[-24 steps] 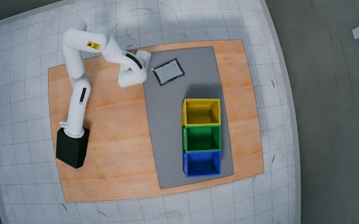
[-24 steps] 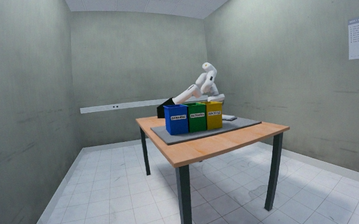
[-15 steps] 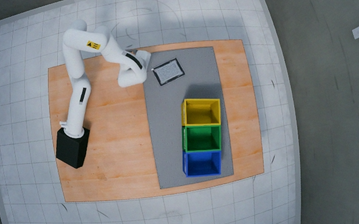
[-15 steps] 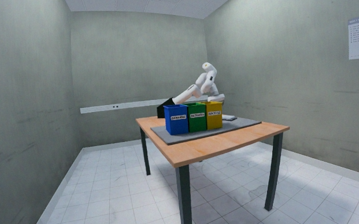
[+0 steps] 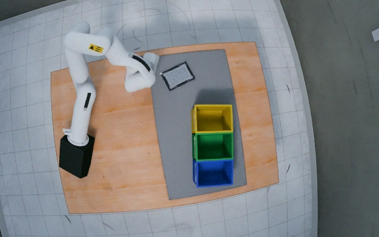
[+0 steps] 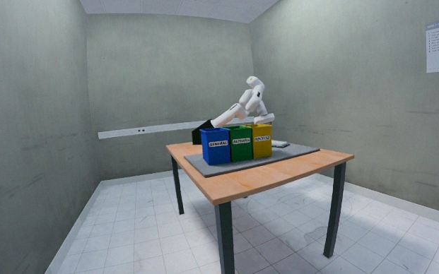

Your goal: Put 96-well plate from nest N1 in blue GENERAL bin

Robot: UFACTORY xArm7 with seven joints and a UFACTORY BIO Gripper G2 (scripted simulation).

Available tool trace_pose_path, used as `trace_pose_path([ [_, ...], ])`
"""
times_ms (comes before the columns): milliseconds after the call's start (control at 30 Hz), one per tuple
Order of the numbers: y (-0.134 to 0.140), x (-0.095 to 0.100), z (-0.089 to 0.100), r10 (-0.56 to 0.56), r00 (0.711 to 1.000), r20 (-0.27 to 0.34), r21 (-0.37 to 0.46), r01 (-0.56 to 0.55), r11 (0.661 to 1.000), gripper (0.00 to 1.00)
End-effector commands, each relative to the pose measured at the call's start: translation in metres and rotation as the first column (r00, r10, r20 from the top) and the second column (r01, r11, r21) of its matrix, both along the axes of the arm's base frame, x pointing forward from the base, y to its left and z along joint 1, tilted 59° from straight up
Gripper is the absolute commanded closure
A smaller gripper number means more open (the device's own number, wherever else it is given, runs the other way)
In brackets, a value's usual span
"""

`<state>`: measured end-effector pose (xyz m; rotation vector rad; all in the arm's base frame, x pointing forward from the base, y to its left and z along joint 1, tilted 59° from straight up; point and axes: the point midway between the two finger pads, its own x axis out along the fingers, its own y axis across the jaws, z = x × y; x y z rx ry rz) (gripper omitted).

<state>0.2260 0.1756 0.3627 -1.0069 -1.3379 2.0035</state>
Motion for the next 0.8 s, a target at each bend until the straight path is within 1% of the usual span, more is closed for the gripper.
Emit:
trace_pose_path([
  [0,-0.023,-0.011,0.016,0.001,1.000,-0.003,-0.003,-0.001,1.000,0.63],
  [233,-0.050,-0.025,0.033,0.001,1.000,-0.003,-0.003,-0.001,1.000,0.63],
  [300,-0.050,-0.025,0.033,0.001,1.000,-0.003,-0.003,-0.001,1.000,0.63],
  [633,-0.088,-0.045,0.059,0.000,1.000,-0.003,-0.003,0.000,1.000,0.63],
  [767,-0.091,-0.046,0.061,0.000,1.000,-0.003,-0.003,0.000,1.000,0.63],
])
